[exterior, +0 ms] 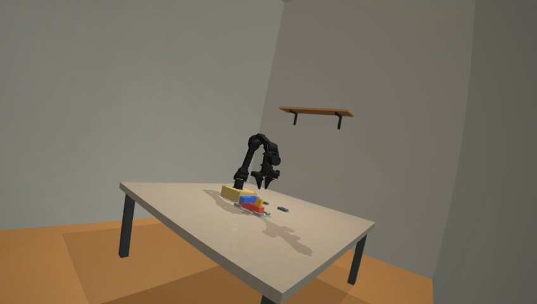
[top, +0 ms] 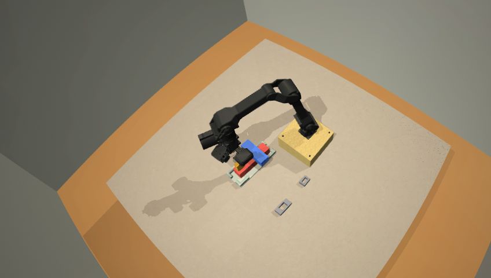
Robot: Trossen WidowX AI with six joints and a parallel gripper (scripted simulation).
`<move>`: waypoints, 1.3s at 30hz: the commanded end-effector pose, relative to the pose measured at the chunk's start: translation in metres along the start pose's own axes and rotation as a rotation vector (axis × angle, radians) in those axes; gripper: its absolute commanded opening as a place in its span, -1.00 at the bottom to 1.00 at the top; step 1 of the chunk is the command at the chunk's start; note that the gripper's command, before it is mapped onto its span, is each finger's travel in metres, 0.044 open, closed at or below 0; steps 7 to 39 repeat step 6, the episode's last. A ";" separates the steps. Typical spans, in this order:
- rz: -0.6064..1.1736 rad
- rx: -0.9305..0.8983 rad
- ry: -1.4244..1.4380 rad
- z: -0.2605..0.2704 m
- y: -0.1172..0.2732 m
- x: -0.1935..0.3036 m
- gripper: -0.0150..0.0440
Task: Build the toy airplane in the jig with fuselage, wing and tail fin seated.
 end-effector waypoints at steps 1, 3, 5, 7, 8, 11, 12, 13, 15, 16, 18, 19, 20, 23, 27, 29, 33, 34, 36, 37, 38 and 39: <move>0.001 0.000 0.003 0.000 0.000 0.000 0.39; 0.001 0.000 0.003 0.000 0.000 0.000 0.39; 0.001 0.000 0.003 0.000 0.000 0.000 0.39; 0.001 0.000 0.003 0.000 0.000 0.000 0.39; 0.001 0.000 0.003 0.000 0.000 0.000 0.39; 0.001 0.000 0.003 0.000 0.000 0.000 0.39; 0.001 0.000 0.003 0.000 0.000 0.000 0.39; 0.001 0.000 0.003 0.000 0.000 0.000 0.39; 0.001 0.000 0.003 0.000 0.000 0.000 0.39; 0.001 0.000 0.003 0.000 0.000 0.000 0.39; 0.001 0.000 0.003 0.000 0.000 0.000 0.39; 0.001 0.000 0.003 0.000 0.000 0.000 0.39; 0.001 0.000 0.003 0.000 0.000 0.000 0.39; 0.001 0.000 0.003 0.000 0.000 0.000 0.39; 0.001 0.000 0.003 0.000 0.000 0.000 0.39; 0.001 0.000 0.003 0.000 0.000 0.000 0.39; 0.001 0.000 0.003 0.000 0.000 0.000 0.39; 0.001 0.000 0.003 0.000 0.000 0.000 0.39; 0.001 0.000 0.003 0.000 0.000 0.000 0.39; 0.001 0.000 0.003 0.000 0.000 0.000 0.39; 0.001 0.000 0.003 0.000 0.000 0.000 0.39; 0.001 0.000 0.003 0.000 0.000 0.000 0.39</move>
Point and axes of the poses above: the point midway between the two fingers, 35 mm back from their tips, its own y axis back along the fingers, its own z axis across the jaws, x = y × z, the point moved 4 cm from there along y, back along the fingers, and after that the axes turned 14 degrees about y, right-handed, at the moved point
